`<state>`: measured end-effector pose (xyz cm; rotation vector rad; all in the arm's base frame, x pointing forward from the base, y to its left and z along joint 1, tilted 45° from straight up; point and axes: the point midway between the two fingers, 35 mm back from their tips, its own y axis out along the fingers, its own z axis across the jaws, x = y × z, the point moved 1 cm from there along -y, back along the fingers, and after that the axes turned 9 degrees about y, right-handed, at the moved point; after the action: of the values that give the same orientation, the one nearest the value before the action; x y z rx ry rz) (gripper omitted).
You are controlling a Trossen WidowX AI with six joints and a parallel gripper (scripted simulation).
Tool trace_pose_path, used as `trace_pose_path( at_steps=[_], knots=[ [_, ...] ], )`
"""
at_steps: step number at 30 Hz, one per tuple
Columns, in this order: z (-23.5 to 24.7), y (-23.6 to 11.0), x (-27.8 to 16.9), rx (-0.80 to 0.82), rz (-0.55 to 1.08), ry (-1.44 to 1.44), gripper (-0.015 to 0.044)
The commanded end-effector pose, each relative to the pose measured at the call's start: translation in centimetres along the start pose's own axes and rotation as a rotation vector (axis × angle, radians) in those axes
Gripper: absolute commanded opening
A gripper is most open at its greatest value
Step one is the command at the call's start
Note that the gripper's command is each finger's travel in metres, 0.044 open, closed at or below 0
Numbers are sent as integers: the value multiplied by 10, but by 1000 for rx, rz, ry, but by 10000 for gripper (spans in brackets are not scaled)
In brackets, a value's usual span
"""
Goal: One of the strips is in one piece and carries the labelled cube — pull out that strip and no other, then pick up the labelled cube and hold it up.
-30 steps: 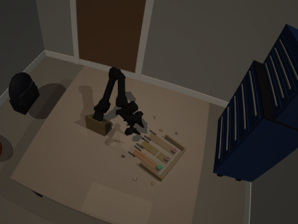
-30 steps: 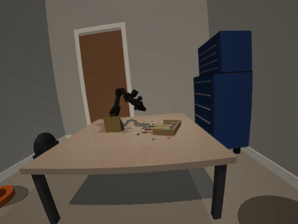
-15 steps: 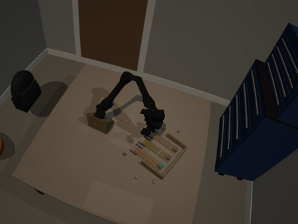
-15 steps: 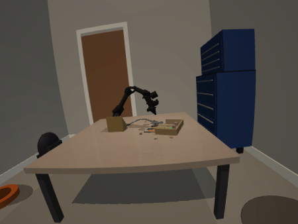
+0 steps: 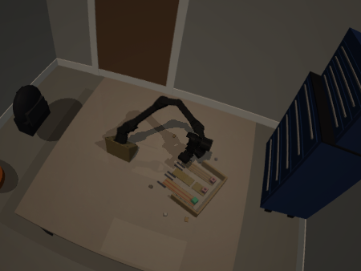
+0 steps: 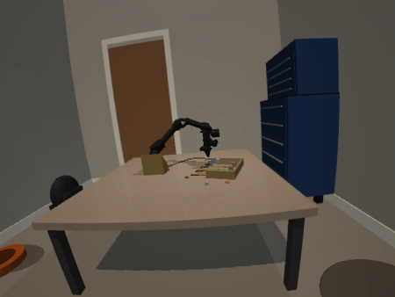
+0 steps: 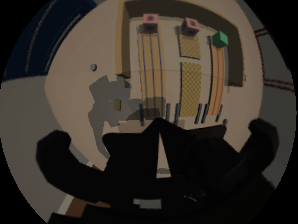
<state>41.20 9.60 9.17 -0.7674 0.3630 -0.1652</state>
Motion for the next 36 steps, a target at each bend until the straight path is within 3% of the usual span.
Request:
trace_pose_path(
  at_steps=[1,36],
  knots=[
    [0,3,2,-6,1,5,0],
    [2,60,3,-3,1,5,0]
  ],
)
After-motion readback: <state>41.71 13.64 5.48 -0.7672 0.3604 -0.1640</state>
